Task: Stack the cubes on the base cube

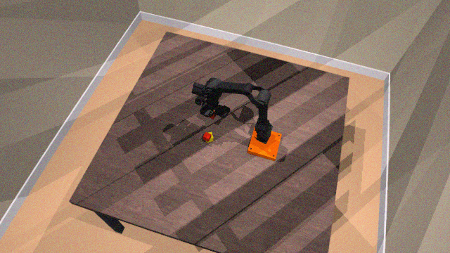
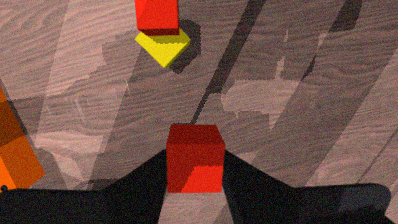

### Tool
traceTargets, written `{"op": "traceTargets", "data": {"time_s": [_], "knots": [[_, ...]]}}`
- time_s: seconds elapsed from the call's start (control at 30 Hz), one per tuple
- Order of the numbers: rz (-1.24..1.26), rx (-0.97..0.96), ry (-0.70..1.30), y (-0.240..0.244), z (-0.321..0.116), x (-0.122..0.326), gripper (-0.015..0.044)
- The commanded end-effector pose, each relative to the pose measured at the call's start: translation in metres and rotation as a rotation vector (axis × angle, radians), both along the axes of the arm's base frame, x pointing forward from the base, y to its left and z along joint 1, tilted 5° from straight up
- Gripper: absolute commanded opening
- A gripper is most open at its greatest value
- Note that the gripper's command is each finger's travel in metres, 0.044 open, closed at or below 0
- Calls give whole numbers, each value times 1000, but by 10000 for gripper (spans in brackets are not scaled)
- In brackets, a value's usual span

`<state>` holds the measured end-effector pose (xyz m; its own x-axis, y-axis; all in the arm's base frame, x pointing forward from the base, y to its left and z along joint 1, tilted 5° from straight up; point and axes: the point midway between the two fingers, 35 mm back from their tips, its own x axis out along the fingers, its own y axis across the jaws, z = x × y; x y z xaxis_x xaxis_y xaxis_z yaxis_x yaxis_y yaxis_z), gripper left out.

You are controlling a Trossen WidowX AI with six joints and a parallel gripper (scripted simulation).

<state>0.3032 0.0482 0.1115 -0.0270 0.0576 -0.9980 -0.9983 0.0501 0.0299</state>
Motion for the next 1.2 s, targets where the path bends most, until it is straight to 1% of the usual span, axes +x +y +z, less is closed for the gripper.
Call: {"op": "traceTargets", "data": {"time_s": [0.0,0.6,0.73,1.03,1.17], "knots": [[-9,5,0,12,1,-4,105],[-55,10,6,64,2,-26,105],[-53,8,6,66,0,-27,105],[4,-27,-8,69,-26,-30,105],[9,-29,-9,69,-28,-30,105]]}}
